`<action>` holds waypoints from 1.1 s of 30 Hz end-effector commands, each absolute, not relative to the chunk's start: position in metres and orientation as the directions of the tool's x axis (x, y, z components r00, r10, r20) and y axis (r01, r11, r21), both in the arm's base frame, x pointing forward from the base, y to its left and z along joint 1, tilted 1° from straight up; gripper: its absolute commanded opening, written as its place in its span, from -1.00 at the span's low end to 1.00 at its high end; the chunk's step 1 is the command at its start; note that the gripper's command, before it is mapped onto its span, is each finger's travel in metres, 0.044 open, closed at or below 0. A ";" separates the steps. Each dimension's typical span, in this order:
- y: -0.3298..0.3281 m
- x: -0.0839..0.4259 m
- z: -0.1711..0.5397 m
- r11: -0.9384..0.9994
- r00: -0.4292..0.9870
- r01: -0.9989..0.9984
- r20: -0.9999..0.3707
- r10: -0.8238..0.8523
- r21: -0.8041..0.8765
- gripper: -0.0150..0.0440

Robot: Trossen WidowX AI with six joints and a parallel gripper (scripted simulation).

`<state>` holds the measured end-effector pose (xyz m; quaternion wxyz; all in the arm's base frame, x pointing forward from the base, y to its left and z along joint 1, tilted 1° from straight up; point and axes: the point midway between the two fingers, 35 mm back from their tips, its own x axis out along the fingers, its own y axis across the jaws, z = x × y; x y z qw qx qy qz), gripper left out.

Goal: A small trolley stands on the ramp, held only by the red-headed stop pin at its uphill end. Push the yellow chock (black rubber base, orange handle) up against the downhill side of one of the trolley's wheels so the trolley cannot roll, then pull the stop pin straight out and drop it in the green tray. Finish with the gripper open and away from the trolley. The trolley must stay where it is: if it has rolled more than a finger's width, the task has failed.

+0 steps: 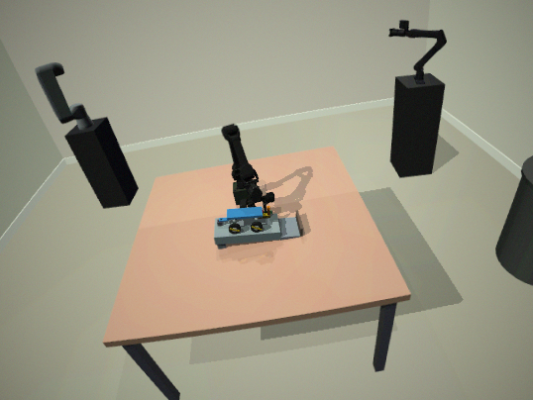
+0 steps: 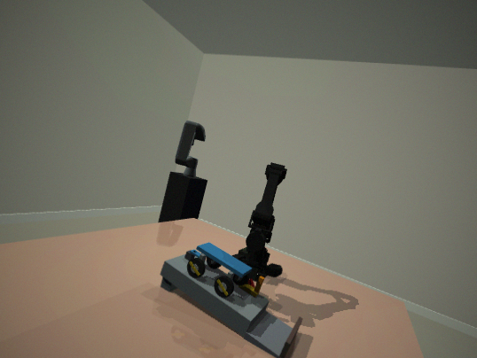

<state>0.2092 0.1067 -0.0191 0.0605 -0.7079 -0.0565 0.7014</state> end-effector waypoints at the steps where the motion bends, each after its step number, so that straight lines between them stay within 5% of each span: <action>1: 0.104 0.209 -0.021 -0.986 0.007 -0.004 -0.986 0.167 -0.167 0.15; 33: 0.090 0.208 -0.032 -0.986 0.007 -0.004 -0.986 0.166 -0.166 0.15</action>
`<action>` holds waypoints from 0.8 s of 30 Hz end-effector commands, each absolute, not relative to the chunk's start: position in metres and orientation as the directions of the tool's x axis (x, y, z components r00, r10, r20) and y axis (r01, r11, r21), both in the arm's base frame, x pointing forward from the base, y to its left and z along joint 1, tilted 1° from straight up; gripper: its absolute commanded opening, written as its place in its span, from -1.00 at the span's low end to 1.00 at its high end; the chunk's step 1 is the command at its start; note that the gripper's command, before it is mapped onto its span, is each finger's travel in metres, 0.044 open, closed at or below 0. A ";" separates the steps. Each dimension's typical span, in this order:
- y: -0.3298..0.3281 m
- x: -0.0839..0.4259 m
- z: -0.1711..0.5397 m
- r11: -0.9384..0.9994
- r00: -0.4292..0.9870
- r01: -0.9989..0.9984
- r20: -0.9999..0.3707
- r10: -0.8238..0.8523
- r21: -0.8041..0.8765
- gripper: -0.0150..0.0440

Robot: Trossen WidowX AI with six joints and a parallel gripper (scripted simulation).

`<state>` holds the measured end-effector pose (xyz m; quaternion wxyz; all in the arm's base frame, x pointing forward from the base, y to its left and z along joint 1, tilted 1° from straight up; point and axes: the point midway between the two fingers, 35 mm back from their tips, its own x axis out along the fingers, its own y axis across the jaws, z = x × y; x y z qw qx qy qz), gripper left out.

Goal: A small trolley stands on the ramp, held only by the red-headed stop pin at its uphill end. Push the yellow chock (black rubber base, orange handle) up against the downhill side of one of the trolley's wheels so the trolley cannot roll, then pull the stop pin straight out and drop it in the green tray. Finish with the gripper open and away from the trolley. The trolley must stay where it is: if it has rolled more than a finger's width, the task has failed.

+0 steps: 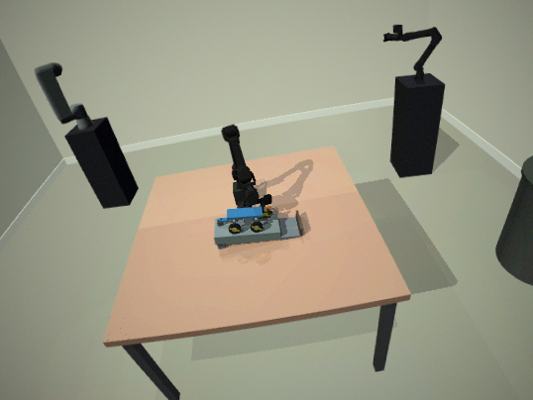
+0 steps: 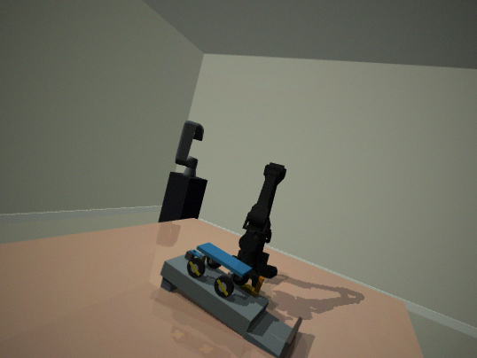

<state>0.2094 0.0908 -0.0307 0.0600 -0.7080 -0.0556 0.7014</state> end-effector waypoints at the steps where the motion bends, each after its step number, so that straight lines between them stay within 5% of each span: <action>1: 0.089 0.208 -0.033 -0.986 0.007 -0.004 -0.986 0.166 -0.166 0.15; 12: 0.086 0.207 -0.037 -0.986 0.007 -0.004 -0.986 0.166 -0.166 0.15; 18: 0.087 0.208 -0.035 -0.987 0.011 -0.006 -0.986 0.163 -0.164 0.66; 24: 0.087 0.208 -0.035 -0.987 0.011 -0.006 -0.986 0.164 -0.164 0.66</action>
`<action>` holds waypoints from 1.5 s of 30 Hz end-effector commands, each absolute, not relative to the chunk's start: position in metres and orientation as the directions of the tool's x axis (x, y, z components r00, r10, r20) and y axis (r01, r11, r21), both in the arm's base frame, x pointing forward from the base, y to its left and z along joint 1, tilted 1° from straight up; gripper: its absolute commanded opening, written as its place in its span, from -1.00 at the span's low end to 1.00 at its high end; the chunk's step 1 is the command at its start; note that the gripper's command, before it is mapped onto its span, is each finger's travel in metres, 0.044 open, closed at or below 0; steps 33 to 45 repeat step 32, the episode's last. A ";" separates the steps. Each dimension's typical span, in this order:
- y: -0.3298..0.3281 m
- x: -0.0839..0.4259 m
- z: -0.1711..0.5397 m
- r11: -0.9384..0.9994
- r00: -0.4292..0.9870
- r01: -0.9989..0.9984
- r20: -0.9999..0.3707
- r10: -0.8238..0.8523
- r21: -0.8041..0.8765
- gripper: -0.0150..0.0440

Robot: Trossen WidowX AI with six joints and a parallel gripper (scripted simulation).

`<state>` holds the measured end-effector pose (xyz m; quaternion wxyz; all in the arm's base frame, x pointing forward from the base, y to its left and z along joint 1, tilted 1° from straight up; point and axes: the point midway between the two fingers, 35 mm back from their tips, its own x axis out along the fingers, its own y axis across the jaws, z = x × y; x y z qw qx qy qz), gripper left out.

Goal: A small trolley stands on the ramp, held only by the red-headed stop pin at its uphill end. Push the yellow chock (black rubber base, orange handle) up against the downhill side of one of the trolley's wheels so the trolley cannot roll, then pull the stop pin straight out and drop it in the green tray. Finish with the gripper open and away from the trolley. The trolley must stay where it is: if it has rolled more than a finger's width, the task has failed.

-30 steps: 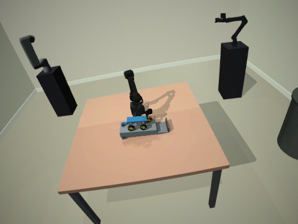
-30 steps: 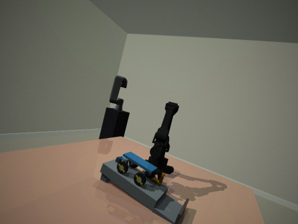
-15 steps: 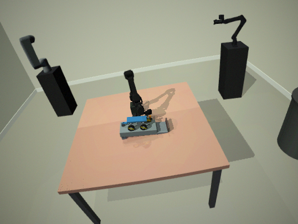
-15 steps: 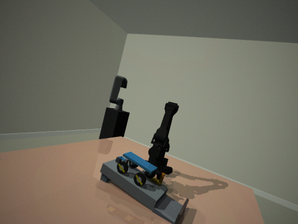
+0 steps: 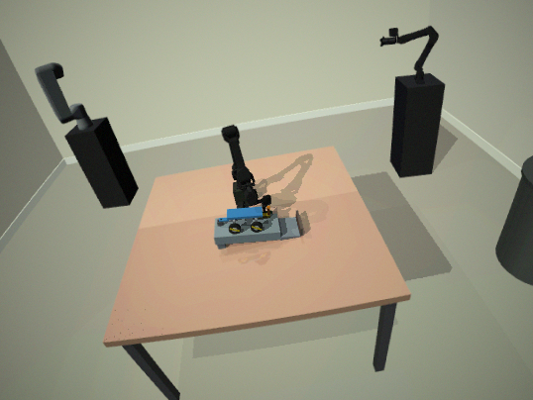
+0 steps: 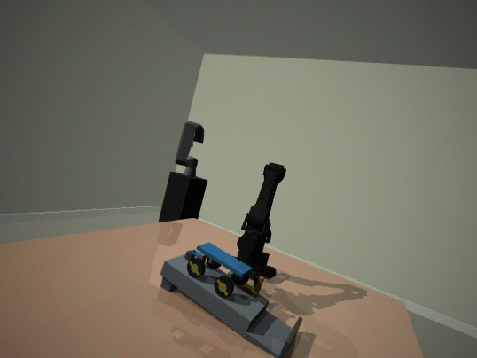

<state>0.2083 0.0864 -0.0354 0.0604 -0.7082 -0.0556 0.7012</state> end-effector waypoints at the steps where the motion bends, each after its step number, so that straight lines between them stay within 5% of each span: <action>1: 0.087 0.208 -0.033 -0.986 0.010 -0.006 -0.986 0.164 -0.164 0.66; 7: 0.086 0.207 -0.012 -0.986 0.007 -0.004 -0.986 0.166 -0.166 0.66; 11: 0.086 0.207 -0.003 -0.986 0.007 -0.004 -0.986 0.166 -0.166 1.00; 45: 0.087 0.207 0.054 -0.986 0.008 -0.004 -0.986 0.166 -0.166 1.00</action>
